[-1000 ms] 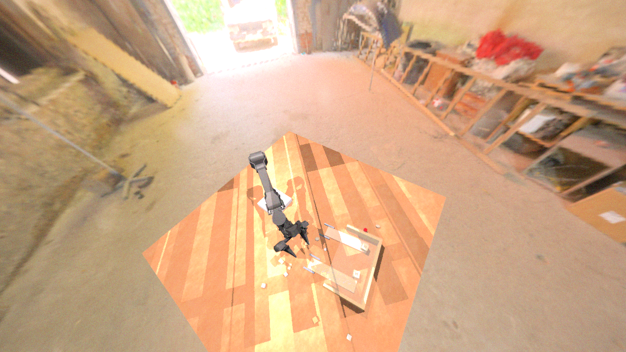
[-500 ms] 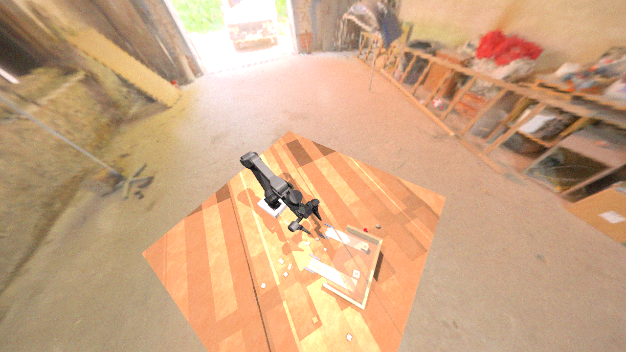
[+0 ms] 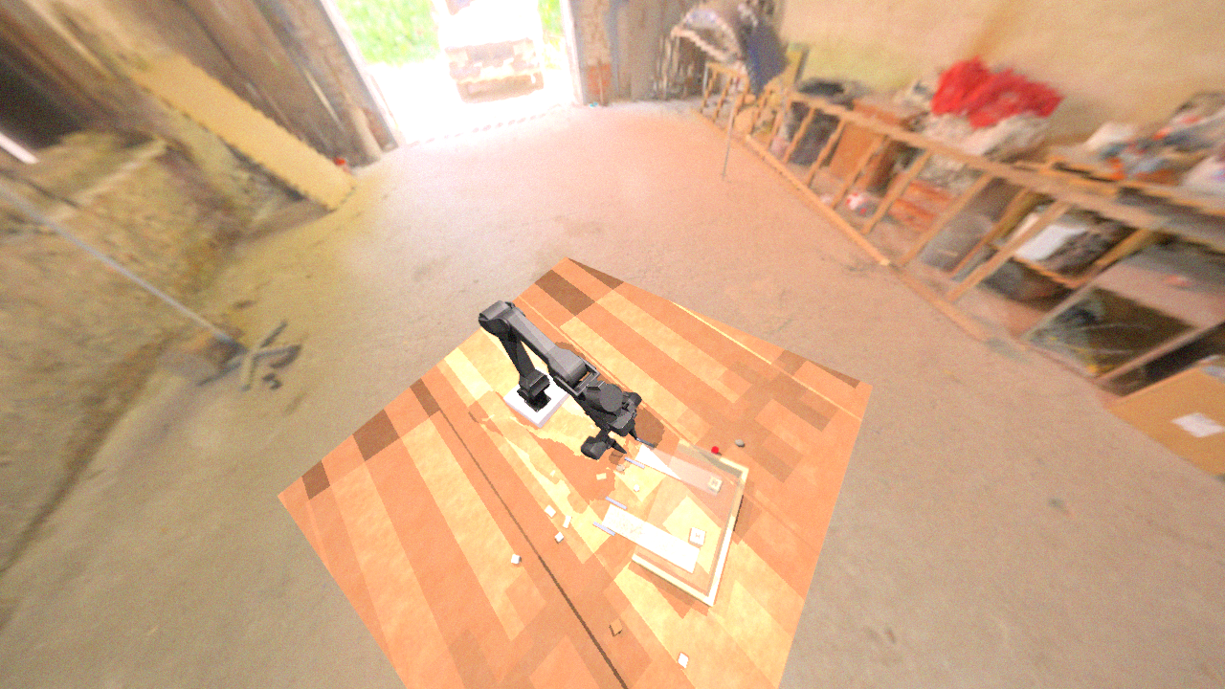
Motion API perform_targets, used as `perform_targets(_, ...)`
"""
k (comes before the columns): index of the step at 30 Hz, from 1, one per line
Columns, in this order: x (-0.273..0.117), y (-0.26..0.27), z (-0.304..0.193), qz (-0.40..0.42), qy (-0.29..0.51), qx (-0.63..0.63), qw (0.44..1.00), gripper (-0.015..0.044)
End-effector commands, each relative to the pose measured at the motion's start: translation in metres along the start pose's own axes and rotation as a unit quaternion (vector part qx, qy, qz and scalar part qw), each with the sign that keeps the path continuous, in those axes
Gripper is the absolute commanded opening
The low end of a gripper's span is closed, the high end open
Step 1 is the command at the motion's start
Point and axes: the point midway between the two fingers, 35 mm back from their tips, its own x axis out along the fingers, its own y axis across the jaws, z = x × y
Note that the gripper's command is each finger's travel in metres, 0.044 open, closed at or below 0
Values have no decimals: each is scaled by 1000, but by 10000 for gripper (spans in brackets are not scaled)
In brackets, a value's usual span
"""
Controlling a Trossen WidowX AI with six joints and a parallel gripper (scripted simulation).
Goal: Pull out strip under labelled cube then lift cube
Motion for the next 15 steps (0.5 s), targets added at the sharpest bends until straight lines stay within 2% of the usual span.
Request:
perform_targets(1,26,15,0,11,90,-20,996,111)
perform_targets(5,51,32,-5,21,183,-42,982,6)
perform_targets(11,86,58,-23,29,315,-79,945,0)
perform_targets(15,90,61,-25,30,329,-83,940,0)
